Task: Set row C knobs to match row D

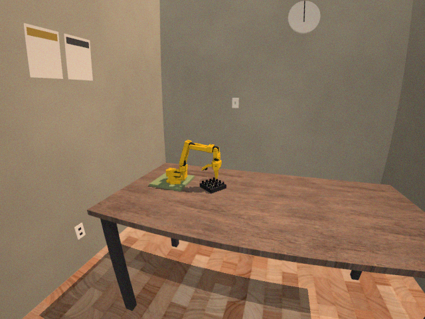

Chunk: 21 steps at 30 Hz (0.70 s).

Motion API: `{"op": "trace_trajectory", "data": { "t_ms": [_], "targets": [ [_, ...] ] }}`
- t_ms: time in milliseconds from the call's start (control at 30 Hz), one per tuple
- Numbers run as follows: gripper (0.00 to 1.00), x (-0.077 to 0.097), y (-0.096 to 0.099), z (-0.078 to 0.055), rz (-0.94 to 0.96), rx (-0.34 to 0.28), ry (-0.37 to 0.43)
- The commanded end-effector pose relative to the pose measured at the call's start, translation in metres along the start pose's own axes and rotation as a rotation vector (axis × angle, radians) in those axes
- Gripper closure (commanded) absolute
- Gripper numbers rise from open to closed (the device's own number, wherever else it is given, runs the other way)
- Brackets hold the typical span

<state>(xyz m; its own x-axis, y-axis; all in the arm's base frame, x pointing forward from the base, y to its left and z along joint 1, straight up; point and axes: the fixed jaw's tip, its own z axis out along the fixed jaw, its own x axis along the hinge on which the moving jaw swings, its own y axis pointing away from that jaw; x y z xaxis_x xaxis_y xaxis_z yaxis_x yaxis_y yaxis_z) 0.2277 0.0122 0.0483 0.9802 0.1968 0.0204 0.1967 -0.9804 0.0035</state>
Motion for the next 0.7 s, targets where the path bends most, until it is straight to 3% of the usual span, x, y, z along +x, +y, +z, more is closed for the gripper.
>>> {"op": "trace_trajectory", "data": {
  "t_ms": [0,667],
  "targets": [
    [0.9,-0.0016,-0.0018,0.007,-0.011,0.003,-0.019],
    [0.9,-0.0019,-0.0018,0.0109,-0.011,0.003,-0.019]
  ]
}}
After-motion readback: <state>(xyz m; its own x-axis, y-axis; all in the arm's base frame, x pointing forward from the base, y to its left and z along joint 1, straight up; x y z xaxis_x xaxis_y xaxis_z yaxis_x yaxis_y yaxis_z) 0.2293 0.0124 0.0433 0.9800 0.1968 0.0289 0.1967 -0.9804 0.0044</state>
